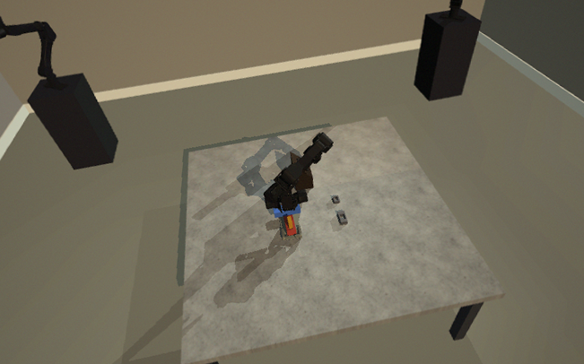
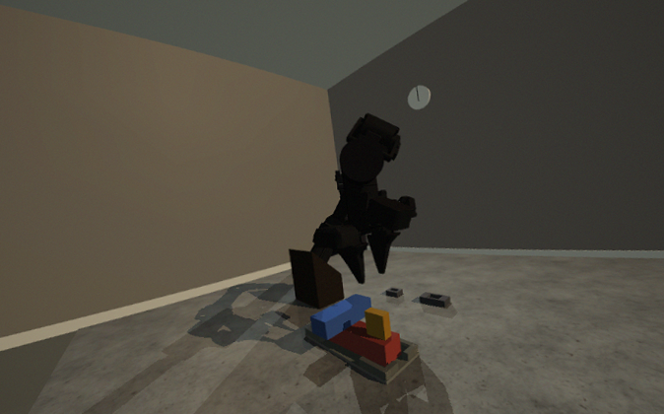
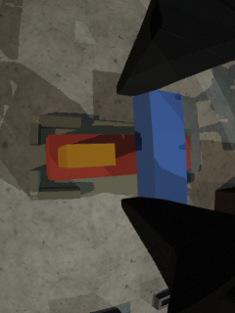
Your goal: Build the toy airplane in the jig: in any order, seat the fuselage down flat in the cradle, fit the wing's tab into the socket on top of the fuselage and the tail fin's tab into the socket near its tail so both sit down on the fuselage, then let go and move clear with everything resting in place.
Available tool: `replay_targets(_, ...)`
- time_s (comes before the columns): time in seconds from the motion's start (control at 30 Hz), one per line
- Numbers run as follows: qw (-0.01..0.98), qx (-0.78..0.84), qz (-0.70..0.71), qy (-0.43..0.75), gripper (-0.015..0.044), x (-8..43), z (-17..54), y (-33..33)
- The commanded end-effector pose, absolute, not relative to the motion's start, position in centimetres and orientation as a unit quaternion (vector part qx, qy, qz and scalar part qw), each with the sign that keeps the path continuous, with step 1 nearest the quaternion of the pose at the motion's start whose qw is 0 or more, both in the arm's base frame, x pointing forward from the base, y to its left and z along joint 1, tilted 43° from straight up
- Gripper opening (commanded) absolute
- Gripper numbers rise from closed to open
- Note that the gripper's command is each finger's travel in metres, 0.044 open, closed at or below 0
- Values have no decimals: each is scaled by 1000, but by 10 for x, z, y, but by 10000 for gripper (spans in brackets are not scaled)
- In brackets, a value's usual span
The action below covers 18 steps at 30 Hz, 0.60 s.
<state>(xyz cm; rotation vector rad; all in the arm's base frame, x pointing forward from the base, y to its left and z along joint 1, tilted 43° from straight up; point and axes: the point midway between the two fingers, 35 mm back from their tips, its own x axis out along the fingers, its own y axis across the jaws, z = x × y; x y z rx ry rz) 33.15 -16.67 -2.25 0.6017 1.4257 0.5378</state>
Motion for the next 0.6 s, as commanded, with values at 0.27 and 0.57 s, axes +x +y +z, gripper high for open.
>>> replay_targets(0.27, 684, 266, 240, 636, 260, 331, -21, -168)
replay_targets(0.57, 684, 266, 240, 636, 260, 332, -21, -168)
